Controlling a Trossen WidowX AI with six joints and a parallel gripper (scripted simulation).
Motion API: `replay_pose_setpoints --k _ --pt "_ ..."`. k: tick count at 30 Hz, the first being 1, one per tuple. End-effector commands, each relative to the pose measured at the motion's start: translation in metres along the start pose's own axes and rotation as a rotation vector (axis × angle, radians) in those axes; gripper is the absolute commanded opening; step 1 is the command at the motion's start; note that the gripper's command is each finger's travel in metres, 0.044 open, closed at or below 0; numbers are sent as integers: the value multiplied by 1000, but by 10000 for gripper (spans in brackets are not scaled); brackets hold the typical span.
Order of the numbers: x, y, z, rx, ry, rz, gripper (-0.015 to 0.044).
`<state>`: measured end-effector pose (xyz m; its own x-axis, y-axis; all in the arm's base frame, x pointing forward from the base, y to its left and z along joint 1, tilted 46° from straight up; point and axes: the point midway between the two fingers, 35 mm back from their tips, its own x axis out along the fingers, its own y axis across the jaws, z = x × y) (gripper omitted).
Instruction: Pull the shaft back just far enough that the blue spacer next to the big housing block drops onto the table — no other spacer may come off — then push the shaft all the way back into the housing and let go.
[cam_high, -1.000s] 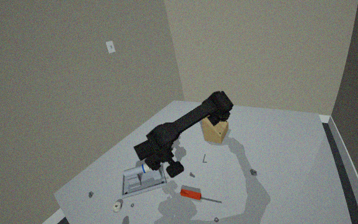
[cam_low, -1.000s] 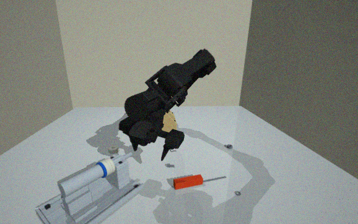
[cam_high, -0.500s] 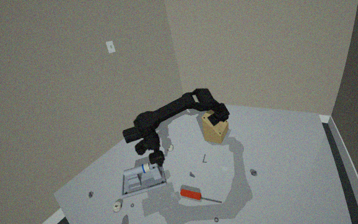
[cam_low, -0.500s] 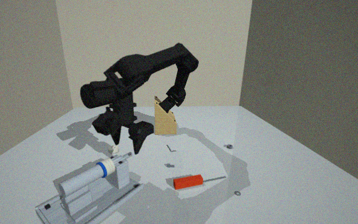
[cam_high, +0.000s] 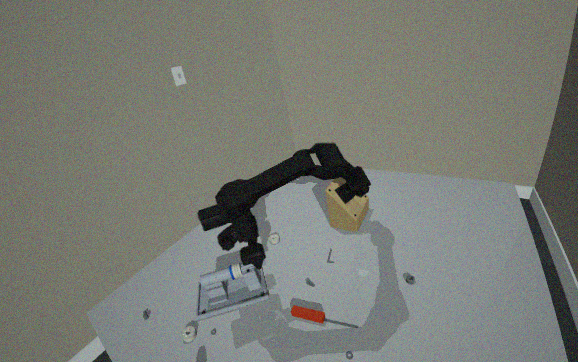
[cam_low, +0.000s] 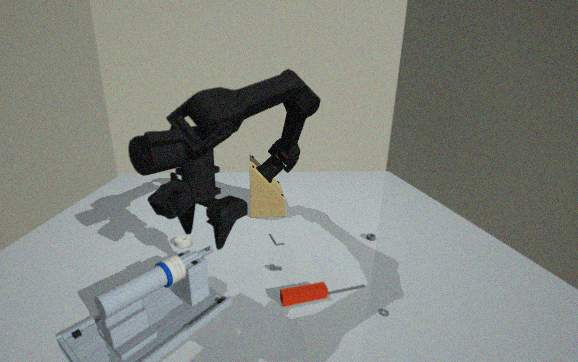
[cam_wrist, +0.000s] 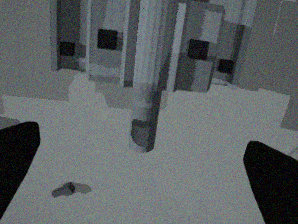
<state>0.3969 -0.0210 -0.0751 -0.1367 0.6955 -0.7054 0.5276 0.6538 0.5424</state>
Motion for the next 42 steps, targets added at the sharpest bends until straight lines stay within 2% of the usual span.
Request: replay_pose_setpoints --k 1,19,42 --pt "0 0 0 9 1 4 440" --pt "1 0 0 9 1 4 440" --pt "38 1 0 8 2 6 440"
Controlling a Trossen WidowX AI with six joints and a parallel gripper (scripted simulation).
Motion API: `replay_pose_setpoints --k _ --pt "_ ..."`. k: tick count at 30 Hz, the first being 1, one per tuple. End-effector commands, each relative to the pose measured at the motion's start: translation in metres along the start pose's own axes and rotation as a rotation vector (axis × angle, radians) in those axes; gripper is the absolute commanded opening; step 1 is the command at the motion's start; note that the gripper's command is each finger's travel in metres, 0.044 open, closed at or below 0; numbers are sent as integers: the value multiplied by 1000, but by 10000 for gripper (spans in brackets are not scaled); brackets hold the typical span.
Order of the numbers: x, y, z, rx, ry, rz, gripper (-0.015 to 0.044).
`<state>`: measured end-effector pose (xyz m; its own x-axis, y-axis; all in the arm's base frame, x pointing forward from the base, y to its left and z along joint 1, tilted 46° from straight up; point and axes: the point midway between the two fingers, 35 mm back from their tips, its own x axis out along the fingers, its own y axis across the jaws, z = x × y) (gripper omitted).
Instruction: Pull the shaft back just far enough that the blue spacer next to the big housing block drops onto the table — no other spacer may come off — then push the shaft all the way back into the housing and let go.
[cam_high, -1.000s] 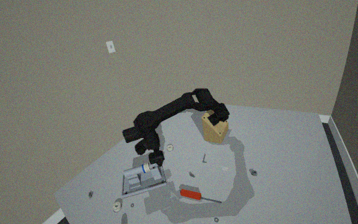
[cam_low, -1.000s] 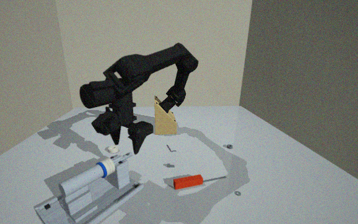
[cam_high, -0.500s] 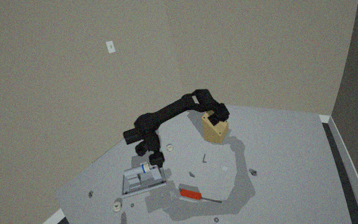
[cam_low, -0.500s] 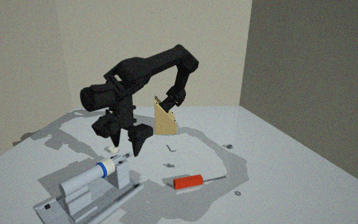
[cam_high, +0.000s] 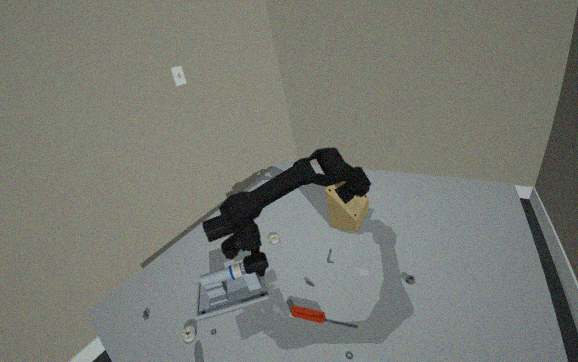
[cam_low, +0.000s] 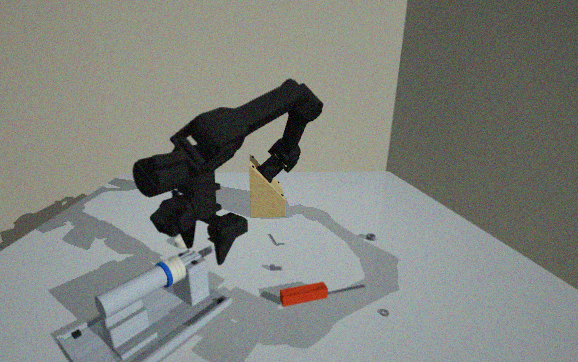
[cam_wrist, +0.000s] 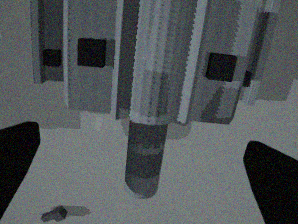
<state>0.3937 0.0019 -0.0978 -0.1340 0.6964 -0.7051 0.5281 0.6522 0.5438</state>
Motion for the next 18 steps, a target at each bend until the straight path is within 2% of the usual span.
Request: replay_pose_setpoints --k 1,18 --pt "7 0 -1 8 4 4 440" --pt "10 0 -1 8 4 4 440"
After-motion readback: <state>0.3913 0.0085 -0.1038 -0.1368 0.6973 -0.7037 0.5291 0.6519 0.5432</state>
